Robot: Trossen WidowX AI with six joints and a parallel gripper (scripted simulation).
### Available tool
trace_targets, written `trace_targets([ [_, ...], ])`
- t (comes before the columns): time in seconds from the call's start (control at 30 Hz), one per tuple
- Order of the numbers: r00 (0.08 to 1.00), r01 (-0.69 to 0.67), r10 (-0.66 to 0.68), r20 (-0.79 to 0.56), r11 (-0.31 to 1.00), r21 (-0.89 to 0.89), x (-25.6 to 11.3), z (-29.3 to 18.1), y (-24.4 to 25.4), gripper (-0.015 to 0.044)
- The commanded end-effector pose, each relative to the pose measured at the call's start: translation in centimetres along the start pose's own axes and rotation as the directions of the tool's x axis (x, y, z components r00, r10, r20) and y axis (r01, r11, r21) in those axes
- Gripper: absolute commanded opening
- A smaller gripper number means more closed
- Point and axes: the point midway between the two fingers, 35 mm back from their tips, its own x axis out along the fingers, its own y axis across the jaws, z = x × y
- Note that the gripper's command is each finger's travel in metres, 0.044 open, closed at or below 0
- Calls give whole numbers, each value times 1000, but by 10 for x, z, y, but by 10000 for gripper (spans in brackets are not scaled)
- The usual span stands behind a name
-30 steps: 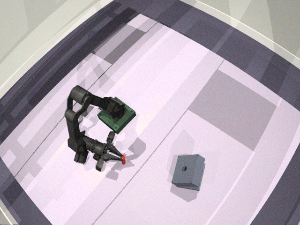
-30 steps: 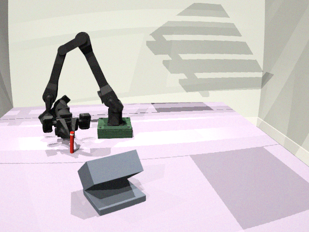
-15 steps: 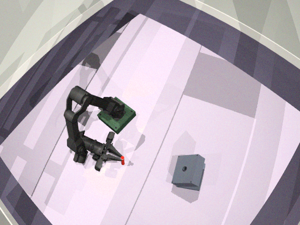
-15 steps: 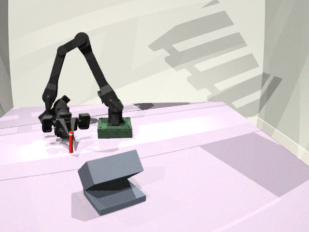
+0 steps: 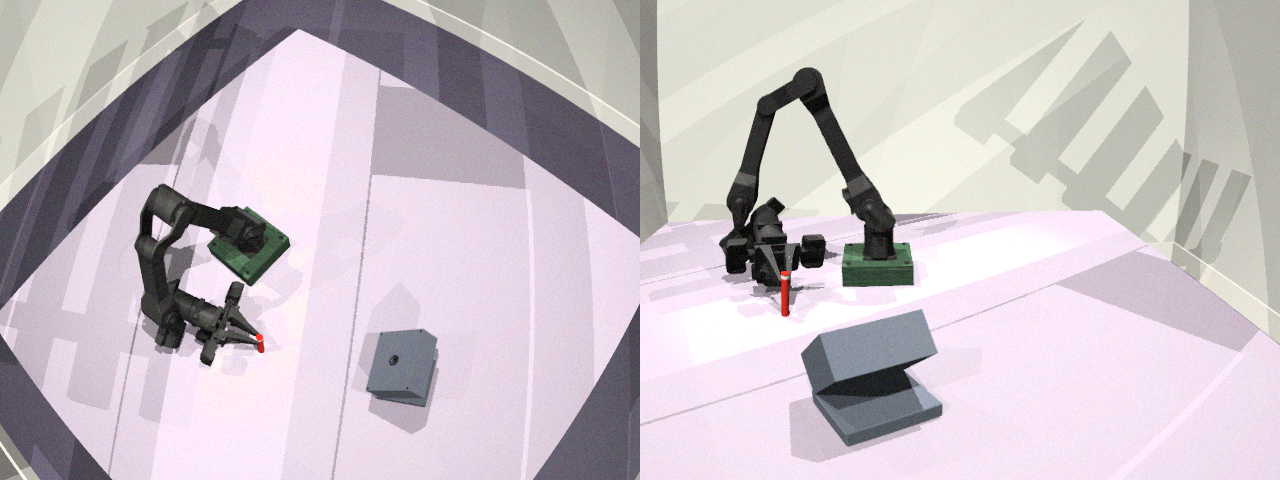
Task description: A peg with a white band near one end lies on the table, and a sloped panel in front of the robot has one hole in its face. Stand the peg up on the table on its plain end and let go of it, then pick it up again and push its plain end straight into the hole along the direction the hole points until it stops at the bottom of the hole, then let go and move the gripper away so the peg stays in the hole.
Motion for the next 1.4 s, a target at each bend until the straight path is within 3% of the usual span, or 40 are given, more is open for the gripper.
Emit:
trace_targets([
  [0.0, 1000, 0, 0, 0, 1000, 0, 0, 3, 0, 51],
  [1.37, 999, -32, 33, -12, 999, 6, -6, 6, 8, 51],
])
